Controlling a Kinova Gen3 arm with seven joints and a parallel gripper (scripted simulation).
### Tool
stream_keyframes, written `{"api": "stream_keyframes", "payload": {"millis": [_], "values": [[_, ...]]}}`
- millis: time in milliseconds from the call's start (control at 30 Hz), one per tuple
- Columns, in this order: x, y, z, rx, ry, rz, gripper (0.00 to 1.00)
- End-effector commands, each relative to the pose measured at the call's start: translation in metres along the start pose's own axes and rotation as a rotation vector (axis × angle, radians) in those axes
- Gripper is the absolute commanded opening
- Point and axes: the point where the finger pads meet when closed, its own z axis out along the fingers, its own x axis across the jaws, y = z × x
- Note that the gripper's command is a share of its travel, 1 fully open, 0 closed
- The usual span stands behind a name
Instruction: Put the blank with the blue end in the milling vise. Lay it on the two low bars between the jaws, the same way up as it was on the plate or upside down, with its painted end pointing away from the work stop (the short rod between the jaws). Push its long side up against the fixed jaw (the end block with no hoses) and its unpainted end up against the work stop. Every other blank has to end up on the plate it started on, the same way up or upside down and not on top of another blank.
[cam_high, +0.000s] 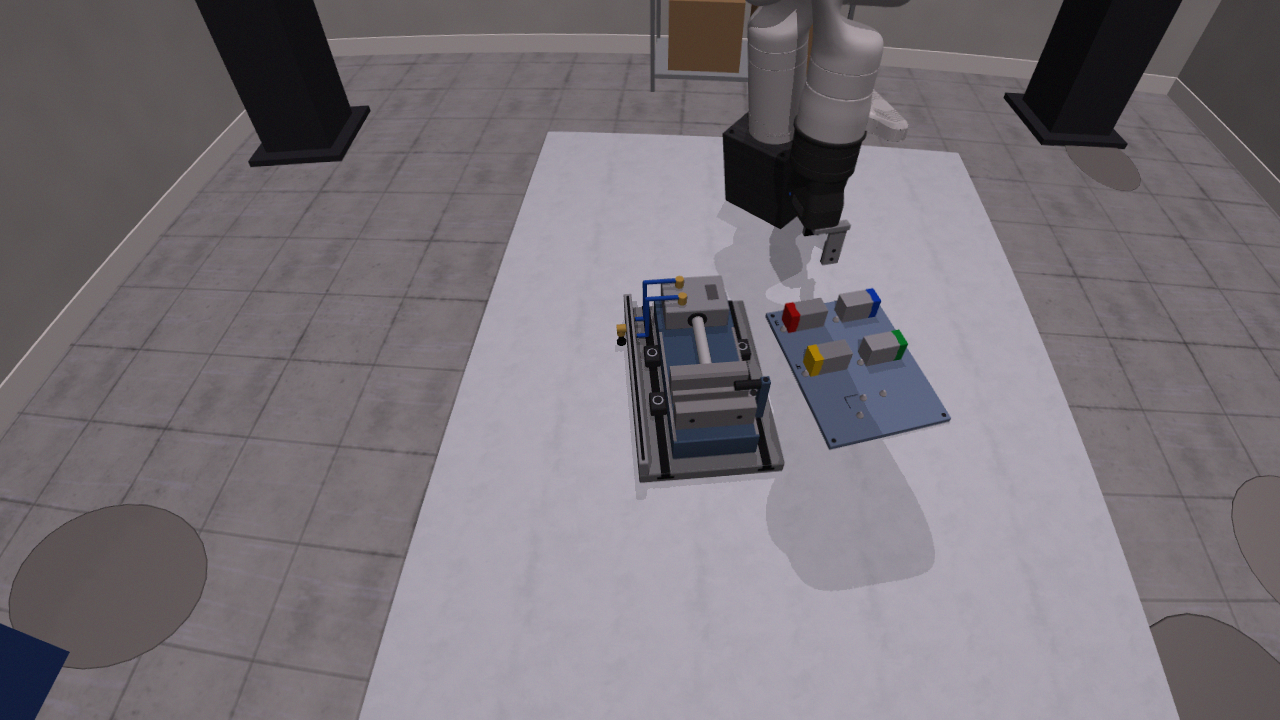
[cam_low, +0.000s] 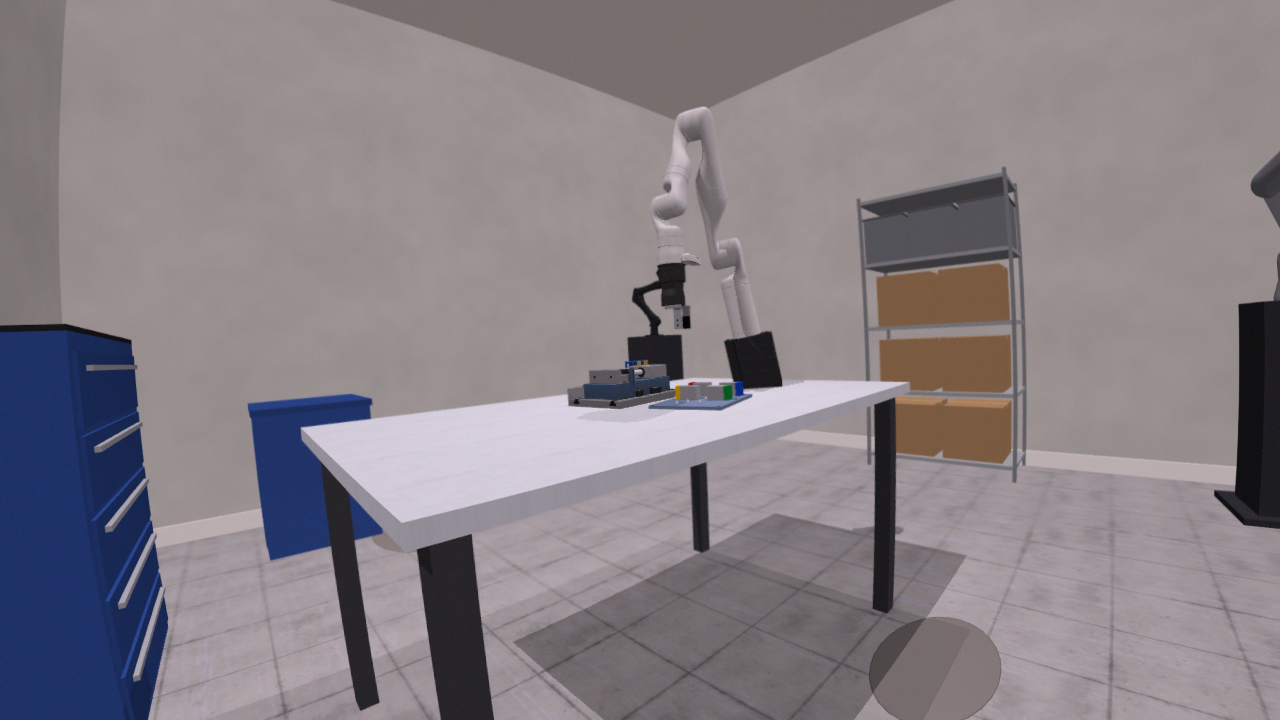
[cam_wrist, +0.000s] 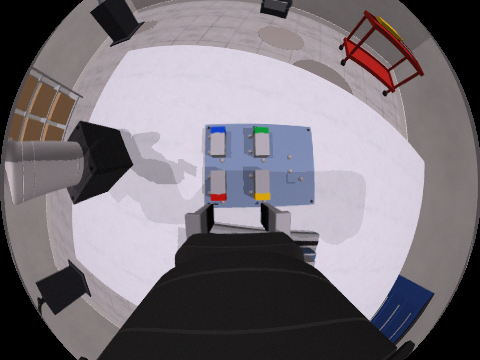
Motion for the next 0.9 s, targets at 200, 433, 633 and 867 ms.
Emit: {"api": "stream_keyframes", "payload": {"millis": [200,433,633,867], "values": [[0.003,0.000,-0.004,-0.002,0.004,0.001,1.00],[0.003,0.002,-0.003,0.000,0.002,-0.001,1.00],[0.006,0.008,-0.004,-0.001,0.003,0.000,1.00],[0.009,0.016,-0.005,-0.002,0.005,0.001,1.00]]}}
